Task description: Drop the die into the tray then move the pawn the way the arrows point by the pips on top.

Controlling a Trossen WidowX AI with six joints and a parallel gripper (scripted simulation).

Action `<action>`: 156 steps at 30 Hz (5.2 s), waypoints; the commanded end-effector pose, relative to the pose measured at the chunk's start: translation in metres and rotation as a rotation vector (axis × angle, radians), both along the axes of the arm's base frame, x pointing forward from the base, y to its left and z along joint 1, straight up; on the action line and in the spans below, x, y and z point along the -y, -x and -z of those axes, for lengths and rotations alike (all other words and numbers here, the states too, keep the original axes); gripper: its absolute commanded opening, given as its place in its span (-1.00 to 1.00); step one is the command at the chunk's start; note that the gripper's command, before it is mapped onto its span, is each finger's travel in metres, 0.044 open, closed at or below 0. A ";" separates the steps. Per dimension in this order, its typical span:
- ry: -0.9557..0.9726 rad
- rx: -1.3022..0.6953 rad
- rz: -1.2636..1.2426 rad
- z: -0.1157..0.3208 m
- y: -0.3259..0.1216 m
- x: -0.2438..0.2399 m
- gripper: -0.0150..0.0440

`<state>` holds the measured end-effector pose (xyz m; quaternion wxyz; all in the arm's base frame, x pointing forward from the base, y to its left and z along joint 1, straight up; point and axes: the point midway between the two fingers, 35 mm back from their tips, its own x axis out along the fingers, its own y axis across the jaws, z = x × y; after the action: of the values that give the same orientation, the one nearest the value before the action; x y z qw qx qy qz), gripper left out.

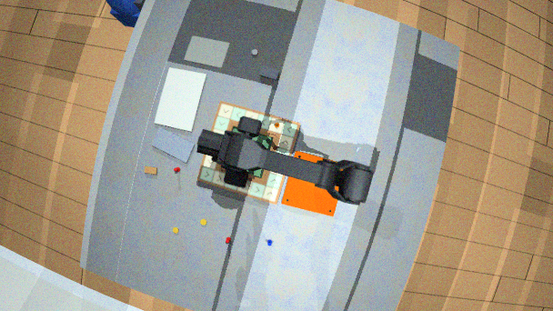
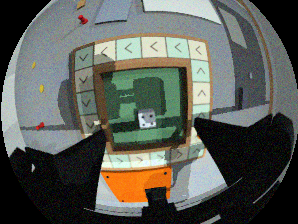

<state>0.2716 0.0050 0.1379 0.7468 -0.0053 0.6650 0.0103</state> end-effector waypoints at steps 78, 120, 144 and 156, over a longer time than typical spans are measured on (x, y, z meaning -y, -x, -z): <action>0.020 -0.091 -0.006 0.038 0.061 0.119 -0.49; 0.018 -0.085 -0.009 -0.011 -0.039 0.124 -0.49; 0.017 -0.079 -0.009 0.049 -0.113 0.115 -0.49; 0.017 -0.079 -0.009 0.071 -0.114 0.115 -0.49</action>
<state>0.3854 -0.1101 0.0708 0.7202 -0.0169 0.6935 0.0103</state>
